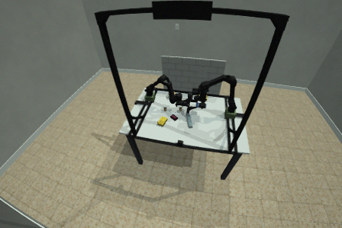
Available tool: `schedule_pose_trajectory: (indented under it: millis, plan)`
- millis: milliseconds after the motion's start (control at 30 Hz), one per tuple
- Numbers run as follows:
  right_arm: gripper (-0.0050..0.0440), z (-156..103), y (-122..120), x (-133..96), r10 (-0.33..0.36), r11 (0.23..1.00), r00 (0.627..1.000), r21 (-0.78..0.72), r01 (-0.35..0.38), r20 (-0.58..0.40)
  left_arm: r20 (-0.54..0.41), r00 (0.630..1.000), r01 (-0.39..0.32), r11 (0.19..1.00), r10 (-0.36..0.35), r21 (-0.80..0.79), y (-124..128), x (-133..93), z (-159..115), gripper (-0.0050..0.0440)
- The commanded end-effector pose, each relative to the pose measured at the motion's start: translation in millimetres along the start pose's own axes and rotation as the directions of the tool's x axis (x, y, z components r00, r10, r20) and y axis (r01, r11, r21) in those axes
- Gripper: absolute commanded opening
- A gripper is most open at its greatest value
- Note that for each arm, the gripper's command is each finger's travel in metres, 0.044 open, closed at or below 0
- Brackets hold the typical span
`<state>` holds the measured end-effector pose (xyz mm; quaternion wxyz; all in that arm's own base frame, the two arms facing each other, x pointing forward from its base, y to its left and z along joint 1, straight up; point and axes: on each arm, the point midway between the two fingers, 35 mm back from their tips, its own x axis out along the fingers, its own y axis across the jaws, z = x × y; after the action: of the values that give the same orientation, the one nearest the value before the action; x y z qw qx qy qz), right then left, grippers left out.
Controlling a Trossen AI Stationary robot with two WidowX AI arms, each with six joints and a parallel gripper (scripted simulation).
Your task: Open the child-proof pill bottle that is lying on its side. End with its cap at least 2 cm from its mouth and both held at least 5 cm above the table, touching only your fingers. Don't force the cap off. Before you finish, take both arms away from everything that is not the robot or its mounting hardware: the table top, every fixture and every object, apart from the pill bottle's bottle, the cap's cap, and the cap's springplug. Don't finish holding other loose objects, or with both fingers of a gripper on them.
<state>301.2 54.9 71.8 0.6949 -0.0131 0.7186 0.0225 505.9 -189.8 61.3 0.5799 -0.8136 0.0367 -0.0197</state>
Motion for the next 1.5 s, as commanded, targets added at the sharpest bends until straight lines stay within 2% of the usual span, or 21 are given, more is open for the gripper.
schedule_pose_trajectory:
  millis: [0, 267, 433, 1033, 1267, 1467]
  plan:
    - [0.0, 7.6, -2.3, -2.1, -0.014, 1.0, 0.999, 0.001, 0.014, 0.033, -0.008, 1.0, 0.008, 1.0, -0.008, -0.016, -3.5, -12.4, -3.4, 0.0]
    - [0.0, 7.6, -2.3, -2.1, -0.014, 1.0, 0.999, 0.001, 0.014, 0.033, -0.008, 1.0, 0.008, 1.0, -0.008, -0.016, -3.7, -44.0, -2.7, 0.0]
    - [0.0, 7.6, -2.3, -2.1, -0.014, 1.0, 0.999, 0.001, 0.014, 0.033, -0.008, 1.0, 0.008, 1.0, -0.008, -0.016, -4.1, -53.1, -2.2, 0.0]
    - [0.0, 7.6, -2.3, -2.1, -0.014, 1.0, 0.999, 0.001, 0.014, 0.033, -0.013, 1.0, 0.004, 1.0, -0.004, -0.013, -2.6, -53.3, -2.8, 0.0]
    - [0.0, 7.6, -2.3, -2.1, -0.014, 1.0, 0.999, 0.001, 0.014, 0.033, -0.013, 1.0, 0.004, 1.0, -0.004, -0.013, -4.2, -75.6, -1.6, 0.0]
    - [0.0, 7.6, -2.3, -2.1, -0.014, 1.0, 0.999, 0.001, 0.014, 0.033, -0.013, 1.0, 0.004, 1.0, -0.004, -0.013, -4.3, -76.3, -1.6, 0.0]
